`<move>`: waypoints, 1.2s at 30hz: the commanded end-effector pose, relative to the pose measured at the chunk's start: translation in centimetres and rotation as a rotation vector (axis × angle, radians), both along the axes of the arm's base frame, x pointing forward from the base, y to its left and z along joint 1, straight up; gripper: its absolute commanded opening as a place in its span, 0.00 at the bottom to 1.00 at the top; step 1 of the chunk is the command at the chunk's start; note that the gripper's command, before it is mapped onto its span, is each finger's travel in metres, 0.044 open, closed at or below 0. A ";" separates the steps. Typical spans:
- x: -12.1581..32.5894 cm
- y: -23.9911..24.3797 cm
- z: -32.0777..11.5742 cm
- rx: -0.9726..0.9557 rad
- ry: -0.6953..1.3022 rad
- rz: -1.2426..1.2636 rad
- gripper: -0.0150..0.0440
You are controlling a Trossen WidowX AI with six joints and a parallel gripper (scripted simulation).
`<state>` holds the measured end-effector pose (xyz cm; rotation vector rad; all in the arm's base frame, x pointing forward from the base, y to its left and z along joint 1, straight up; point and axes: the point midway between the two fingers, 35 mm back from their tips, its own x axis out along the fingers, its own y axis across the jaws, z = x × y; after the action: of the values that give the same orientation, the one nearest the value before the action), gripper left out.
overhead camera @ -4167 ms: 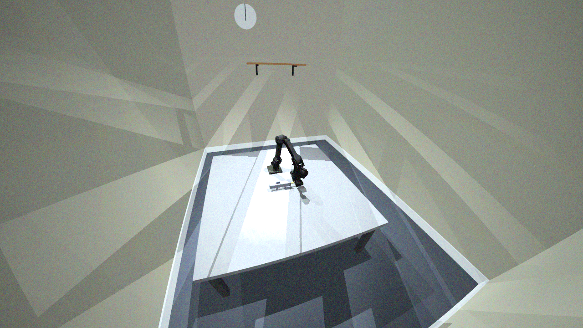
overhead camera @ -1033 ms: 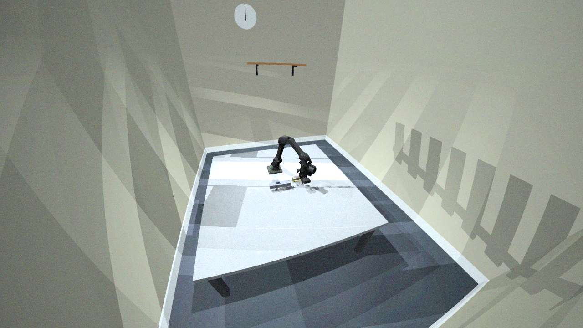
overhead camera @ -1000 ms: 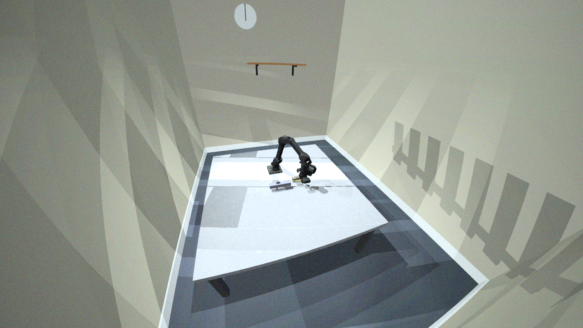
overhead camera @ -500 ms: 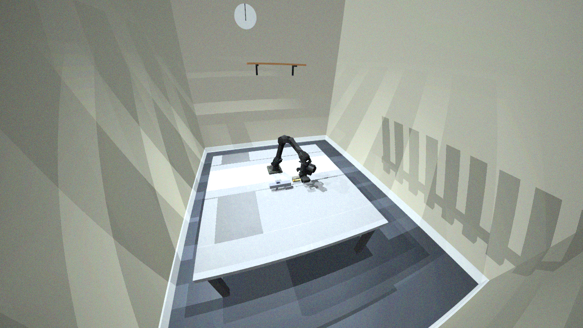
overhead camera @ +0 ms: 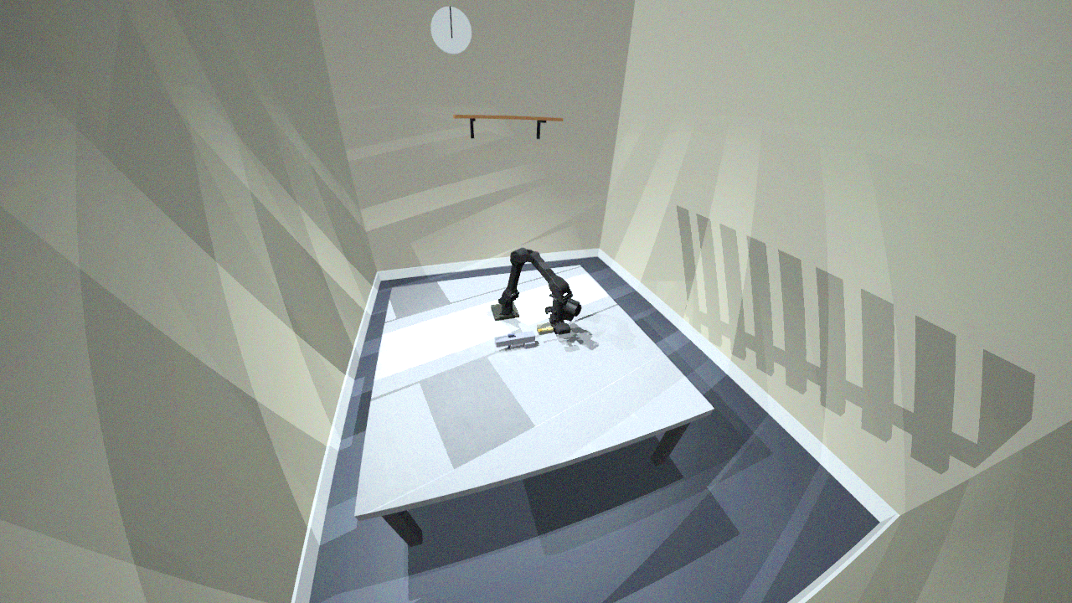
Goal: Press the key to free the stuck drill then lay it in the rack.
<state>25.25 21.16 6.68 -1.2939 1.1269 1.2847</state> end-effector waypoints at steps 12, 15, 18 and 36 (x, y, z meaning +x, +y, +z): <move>0.0 0.0 0.9 0.004 -0.001 0.003 0.25; 0.0 0.0 1.0 0.004 -0.001 0.003 0.25; 0.0 0.0 1.1 0.004 -0.001 0.003 0.25; 0.1 0.1 1.8 0.004 -0.001 0.003 0.25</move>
<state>25.23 21.11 8.23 -1.2935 1.1282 1.2846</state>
